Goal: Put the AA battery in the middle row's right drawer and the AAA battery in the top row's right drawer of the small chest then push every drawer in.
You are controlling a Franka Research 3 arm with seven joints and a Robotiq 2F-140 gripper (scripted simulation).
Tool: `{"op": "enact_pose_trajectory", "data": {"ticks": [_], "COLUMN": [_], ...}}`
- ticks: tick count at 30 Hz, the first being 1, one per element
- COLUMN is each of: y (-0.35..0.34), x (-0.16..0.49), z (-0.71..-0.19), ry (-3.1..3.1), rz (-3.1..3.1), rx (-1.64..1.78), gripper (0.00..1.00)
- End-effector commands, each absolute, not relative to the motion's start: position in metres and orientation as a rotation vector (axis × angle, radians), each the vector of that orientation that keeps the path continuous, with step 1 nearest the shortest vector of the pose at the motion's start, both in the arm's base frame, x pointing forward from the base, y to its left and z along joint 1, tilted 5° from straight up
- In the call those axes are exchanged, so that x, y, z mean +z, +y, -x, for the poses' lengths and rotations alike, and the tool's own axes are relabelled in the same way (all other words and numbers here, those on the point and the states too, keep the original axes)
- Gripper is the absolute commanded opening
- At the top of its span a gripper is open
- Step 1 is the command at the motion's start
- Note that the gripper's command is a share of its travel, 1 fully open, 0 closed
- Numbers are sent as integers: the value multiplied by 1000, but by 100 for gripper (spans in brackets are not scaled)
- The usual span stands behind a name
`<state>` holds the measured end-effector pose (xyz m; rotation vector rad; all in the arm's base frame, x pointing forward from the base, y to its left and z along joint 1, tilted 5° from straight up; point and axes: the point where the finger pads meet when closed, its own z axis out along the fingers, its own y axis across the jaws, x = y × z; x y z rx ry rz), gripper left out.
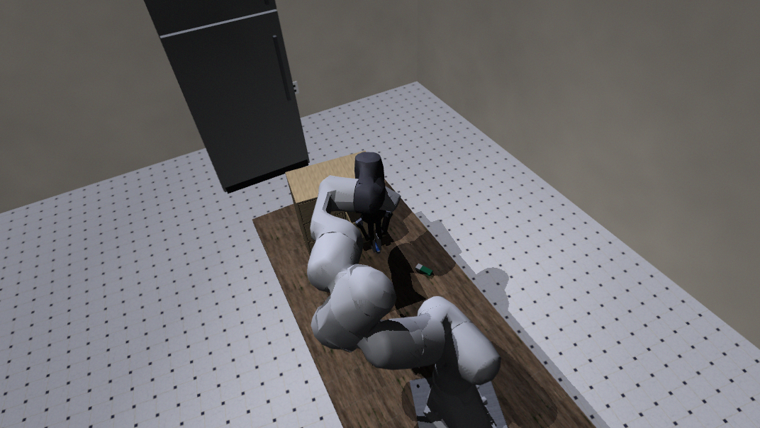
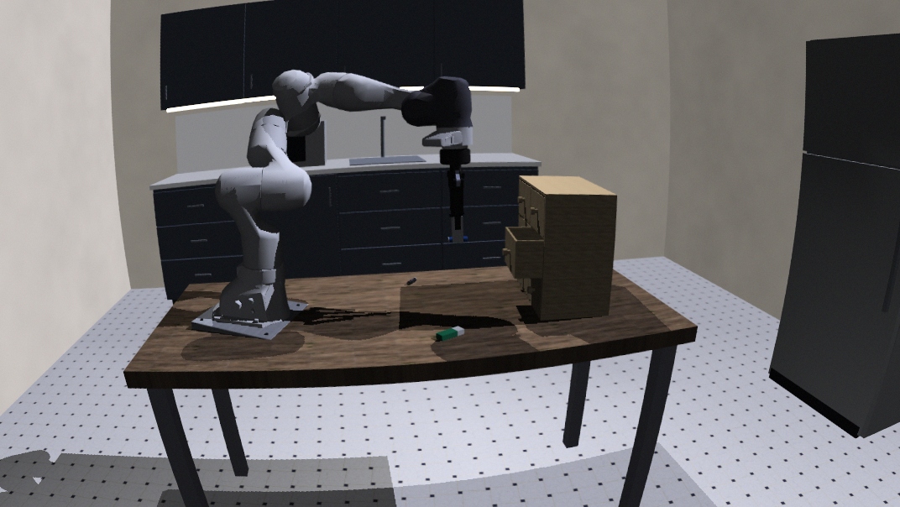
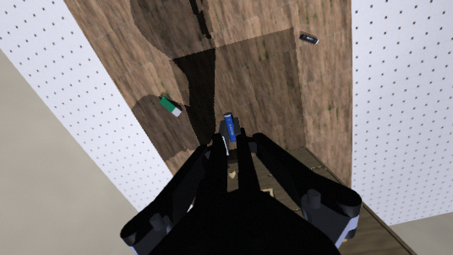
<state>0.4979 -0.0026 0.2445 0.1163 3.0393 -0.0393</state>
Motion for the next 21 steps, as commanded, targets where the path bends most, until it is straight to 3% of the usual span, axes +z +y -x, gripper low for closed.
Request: {"op": "enact_pose_trajectory", "data": {"ticks": [1, 21], "y": [1, 1], "x": [258, 296], "z": [-490, -487], "ry": [3060, 3060], "rz": [-140, -140], "rx": [-33, -33], "gripper": [6, 6]}}
